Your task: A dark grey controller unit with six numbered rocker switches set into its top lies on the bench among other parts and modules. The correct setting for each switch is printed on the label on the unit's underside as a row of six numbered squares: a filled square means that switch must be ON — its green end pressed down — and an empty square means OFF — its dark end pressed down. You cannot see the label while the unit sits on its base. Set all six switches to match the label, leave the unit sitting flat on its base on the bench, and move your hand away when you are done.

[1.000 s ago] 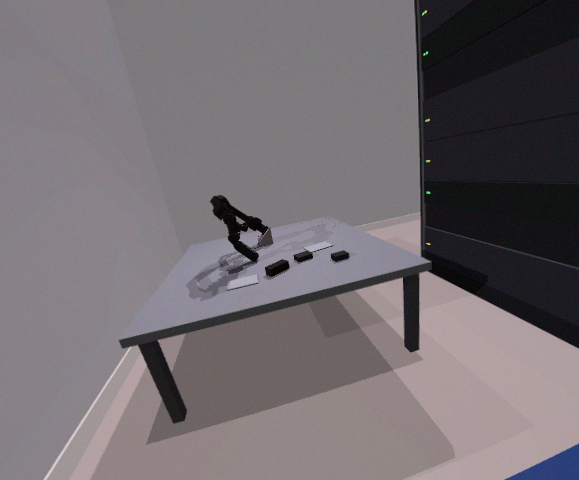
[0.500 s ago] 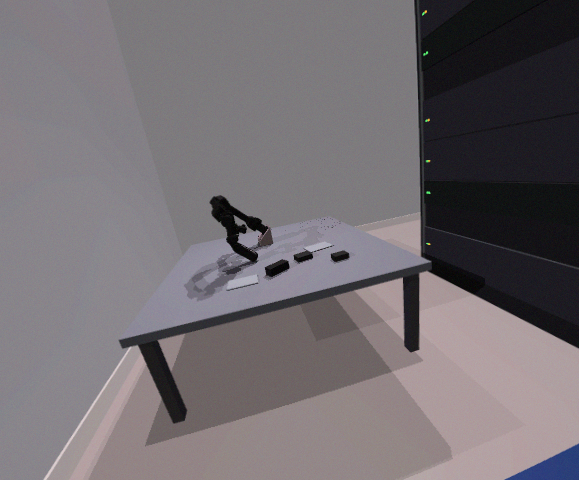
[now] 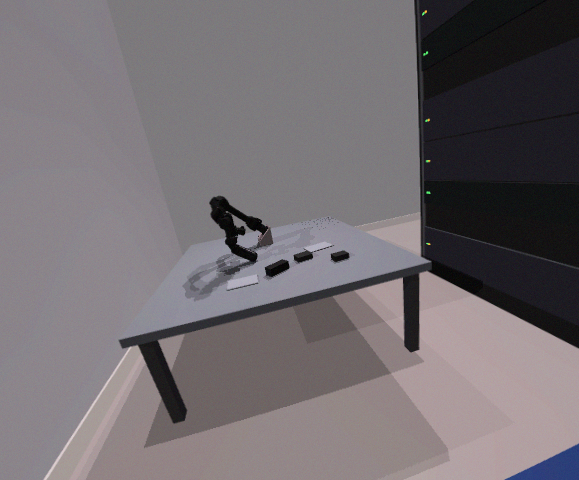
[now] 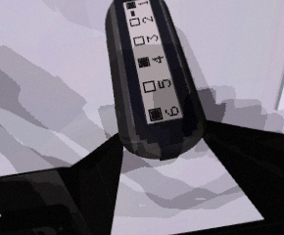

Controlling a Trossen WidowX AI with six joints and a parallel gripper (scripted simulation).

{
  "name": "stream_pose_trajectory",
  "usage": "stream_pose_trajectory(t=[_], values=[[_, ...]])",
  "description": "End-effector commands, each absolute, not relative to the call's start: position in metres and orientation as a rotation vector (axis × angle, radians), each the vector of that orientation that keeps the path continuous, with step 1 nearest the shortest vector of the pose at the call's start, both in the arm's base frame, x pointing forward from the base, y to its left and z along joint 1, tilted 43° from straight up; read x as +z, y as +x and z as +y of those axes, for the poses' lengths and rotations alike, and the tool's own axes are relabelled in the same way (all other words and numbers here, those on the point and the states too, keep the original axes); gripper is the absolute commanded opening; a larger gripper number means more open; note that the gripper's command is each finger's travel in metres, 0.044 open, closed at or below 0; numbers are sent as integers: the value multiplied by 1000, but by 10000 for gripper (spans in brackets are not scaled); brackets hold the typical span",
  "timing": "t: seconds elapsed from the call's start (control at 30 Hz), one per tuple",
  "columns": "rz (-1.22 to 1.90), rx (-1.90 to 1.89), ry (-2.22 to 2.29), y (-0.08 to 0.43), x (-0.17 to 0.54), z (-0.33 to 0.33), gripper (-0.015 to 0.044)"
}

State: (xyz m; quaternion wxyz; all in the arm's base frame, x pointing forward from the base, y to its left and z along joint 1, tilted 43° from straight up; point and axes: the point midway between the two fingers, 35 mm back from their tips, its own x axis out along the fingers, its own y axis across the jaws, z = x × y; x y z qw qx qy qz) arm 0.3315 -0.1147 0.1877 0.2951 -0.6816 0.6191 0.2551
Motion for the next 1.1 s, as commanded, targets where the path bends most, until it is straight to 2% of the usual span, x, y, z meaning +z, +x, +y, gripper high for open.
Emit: stream_pose_trajectory(t=[0.0,1.07], values=[[1641,703,-1810,330,183,-116,337],[1642,702,-1811,332,179,-141,336]])
